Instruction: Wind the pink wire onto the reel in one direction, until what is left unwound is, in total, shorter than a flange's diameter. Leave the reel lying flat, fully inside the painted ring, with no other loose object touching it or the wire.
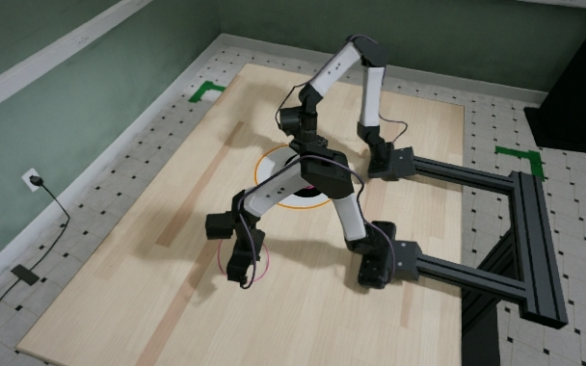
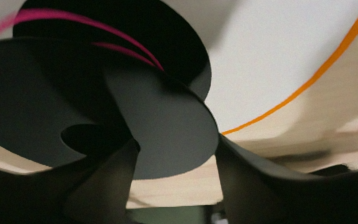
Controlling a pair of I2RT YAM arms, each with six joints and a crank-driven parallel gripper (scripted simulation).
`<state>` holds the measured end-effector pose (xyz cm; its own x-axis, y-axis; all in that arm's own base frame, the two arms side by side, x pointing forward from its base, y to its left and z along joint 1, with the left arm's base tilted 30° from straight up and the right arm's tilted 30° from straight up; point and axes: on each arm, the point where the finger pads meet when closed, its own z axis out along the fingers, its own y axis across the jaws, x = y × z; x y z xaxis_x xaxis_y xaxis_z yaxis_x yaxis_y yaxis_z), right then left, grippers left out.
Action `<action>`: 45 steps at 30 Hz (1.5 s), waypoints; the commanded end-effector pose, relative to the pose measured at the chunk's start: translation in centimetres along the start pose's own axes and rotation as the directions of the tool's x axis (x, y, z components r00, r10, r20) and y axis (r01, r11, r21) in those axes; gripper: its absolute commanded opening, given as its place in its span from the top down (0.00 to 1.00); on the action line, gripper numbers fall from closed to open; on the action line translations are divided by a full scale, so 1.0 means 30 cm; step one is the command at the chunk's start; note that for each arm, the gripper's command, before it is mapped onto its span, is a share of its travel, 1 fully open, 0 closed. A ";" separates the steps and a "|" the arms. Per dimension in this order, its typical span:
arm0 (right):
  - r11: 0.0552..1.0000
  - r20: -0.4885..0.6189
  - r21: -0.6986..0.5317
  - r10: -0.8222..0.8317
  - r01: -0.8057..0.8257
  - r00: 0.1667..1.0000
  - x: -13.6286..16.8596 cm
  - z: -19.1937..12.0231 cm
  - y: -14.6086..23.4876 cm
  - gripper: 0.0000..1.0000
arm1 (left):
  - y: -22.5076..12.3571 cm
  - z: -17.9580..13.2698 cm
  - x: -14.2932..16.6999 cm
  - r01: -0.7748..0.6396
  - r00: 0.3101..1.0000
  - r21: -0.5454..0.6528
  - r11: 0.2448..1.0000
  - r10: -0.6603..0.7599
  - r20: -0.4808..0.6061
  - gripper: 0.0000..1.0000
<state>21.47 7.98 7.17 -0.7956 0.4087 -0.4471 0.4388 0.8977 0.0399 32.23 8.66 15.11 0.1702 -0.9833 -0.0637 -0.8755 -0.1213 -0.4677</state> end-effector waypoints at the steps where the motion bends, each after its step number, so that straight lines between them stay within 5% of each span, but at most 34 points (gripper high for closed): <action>1: 0.939 0.038 -0.011 0.343 -0.343 0.939 -0.019 0.008 0.045 0.42 | 0.011 0.012 0.016 0.002 0.998 -0.018 1.000 -0.003 -0.062 1.00; 8: 0.840 0.056 -0.018 0.542 -0.542 0.838 -0.045 0.007 0.027 0.42 | 0.023 0.023 0.029 0.095 0.994 -0.013 0.995 -0.096 -0.057 1.00; 17: 0.840 0.056 -0.018 0.542 -0.542 0.838 -0.045 0.007 0.027 0.15 | 0.002 0.009 0.019 0.138 0.989 -0.008 0.990 -0.139 -0.043 1.00; 33: 0.842 0.056 -0.017 0.539 -0.539 0.840 -0.029 -0.185 0.050 0.15 | 0.004 -0.001 0.008 0.127 0.991 -0.008 0.992 -0.127 -0.043 1.00; 40: 0.901 0.058 -0.011 0.434 -0.435 0.899 -0.060 -0.163 0.054 0.15 | 0.010 -0.002 0.006 0.124 0.991 -0.008 0.992 -0.125 -0.043 1.00; 45: 0.996 0.058 0.011 0.090 -0.091 0.994 -0.127 -0.149 0.084 0.15 | 0.015 -0.003 0.007 0.118 0.992 -0.007 0.993 -0.118 -0.043 1.00</action>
<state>21.80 9.24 11.49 -0.5912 0.6653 -0.4559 0.6885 0.7107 0.1445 32.12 8.21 14.20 0.2535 -0.9668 0.0323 -0.8614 -0.2409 -0.4471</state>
